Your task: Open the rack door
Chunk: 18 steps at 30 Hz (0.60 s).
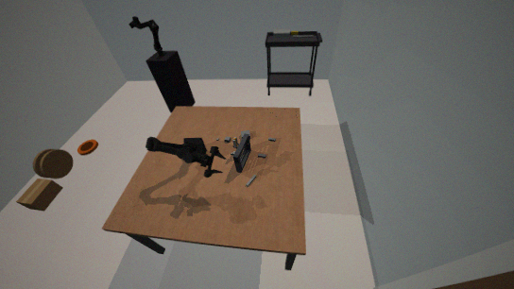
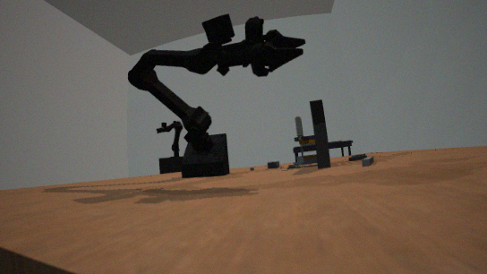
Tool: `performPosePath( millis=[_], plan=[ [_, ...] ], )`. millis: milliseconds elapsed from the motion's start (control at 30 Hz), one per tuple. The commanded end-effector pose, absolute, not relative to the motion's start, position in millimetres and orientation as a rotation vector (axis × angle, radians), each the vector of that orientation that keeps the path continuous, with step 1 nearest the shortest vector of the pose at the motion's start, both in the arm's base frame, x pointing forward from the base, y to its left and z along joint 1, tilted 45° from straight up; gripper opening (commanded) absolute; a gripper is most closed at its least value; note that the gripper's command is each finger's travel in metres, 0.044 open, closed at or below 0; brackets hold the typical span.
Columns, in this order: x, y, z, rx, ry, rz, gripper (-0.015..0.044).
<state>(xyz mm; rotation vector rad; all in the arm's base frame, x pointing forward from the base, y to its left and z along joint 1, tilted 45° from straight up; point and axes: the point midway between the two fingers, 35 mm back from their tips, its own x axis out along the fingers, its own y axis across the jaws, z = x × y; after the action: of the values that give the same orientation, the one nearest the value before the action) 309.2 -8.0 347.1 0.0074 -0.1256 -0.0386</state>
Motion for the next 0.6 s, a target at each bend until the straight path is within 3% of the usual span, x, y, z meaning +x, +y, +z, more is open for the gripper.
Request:
performPosePath(
  millis=[0, 100, 567],
  plan=[
    [309.6, -7.9, 346.8, 0.008, -0.123, -0.038, 0.0374],
    [314.7, -5.1, 342.2, 0.022, -0.092, -0.035, 0.0296],
    [357.9, 30.7, 283.1, 0.141, 0.265, -0.026, 0.0296]
  ],
)
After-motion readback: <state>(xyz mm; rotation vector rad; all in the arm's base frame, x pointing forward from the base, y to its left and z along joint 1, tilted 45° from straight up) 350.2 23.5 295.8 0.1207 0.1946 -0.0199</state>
